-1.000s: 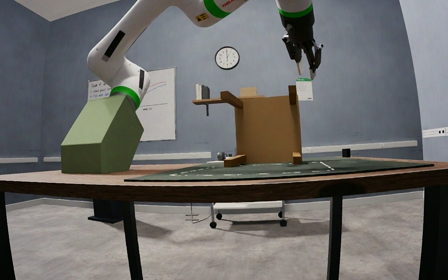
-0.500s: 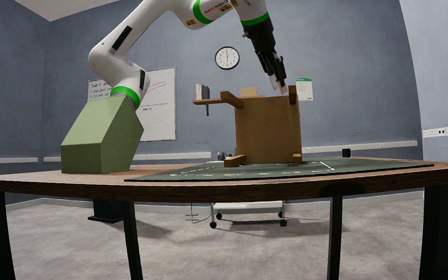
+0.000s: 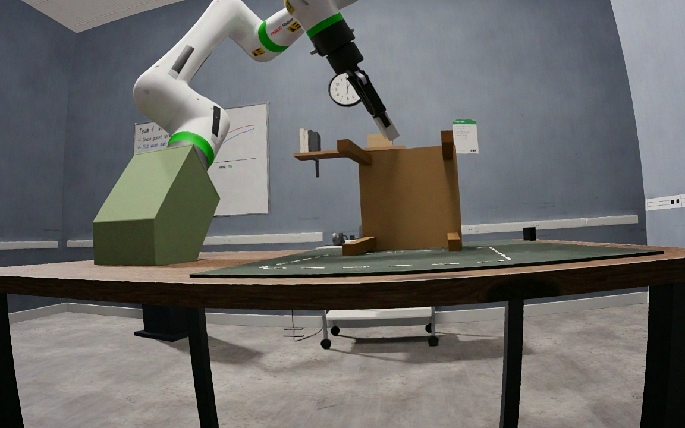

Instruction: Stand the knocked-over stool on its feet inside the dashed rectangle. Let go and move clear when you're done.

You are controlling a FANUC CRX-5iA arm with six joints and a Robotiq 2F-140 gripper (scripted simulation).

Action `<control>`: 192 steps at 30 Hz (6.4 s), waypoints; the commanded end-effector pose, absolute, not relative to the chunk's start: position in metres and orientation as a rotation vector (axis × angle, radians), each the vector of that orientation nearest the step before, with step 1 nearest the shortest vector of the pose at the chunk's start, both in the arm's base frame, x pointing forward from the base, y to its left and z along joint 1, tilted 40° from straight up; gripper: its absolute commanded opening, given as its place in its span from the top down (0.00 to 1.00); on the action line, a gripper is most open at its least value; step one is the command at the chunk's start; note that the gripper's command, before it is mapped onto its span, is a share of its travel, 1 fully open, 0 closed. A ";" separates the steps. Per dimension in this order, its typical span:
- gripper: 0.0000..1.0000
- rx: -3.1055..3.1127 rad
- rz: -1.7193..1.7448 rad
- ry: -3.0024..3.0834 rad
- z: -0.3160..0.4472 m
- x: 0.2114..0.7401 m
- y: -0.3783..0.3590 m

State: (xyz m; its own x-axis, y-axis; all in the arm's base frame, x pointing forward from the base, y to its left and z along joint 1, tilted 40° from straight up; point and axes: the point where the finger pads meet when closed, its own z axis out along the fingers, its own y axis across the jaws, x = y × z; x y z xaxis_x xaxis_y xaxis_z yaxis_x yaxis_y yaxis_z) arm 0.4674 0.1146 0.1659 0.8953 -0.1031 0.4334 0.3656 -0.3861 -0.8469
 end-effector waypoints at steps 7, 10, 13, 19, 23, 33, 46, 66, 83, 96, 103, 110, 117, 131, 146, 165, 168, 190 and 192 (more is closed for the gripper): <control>0.67 -2.298 -0.527 0.110 0.170 0.463 0.114; 0.67 -2.363 -0.521 0.160 0.170 0.463 0.114; 0.67 -2.363 -0.521 0.160 0.170 0.463 0.114; 0.67 -2.363 -0.521 0.160 0.170 0.463 0.114; 0.67 -2.363 -0.521 0.160 0.170 0.463 0.114; 0.67 -2.363 -0.521 0.160 0.170 0.463 0.114; 0.67 -2.363 -0.520 0.160 0.168 0.463 0.117; 0.67 -2.363 -0.520 0.160 0.164 0.462 0.120; 0.67 -2.363 -0.520 0.160 0.144 0.474 0.139; 0.67 -2.363 -0.520 0.160 0.114 0.493 0.166; 0.67 -2.363 -0.520 0.160 0.101 0.500 0.178; 0.67 -2.363 -0.520 0.160 0.097 0.503 0.182; 0.90 -2.363 -0.520 0.160 0.097 0.503 0.182; 0.90 -2.363 -0.520 0.160 0.097 0.503 0.182; 0.90 -2.363 -0.520 0.160 0.097 0.503 0.182; 0.90 -2.351 -0.513 0.165 0.096 0.503 0.182; 0.90 -2.342 -0.508 0.169 0.095 0.502 0.181; 0.90 -2.243 -0.486 0.200 0.096 0.506 0.153; 0.90 -2.229 -0.479 0.206 0.095 0.506 0.147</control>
State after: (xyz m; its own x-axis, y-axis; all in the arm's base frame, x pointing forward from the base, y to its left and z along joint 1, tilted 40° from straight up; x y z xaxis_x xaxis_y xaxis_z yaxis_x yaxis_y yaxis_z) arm 0.5049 0.1577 0.0960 0.9128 -0.2987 0.2783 0.0131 -0.6599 -0.7512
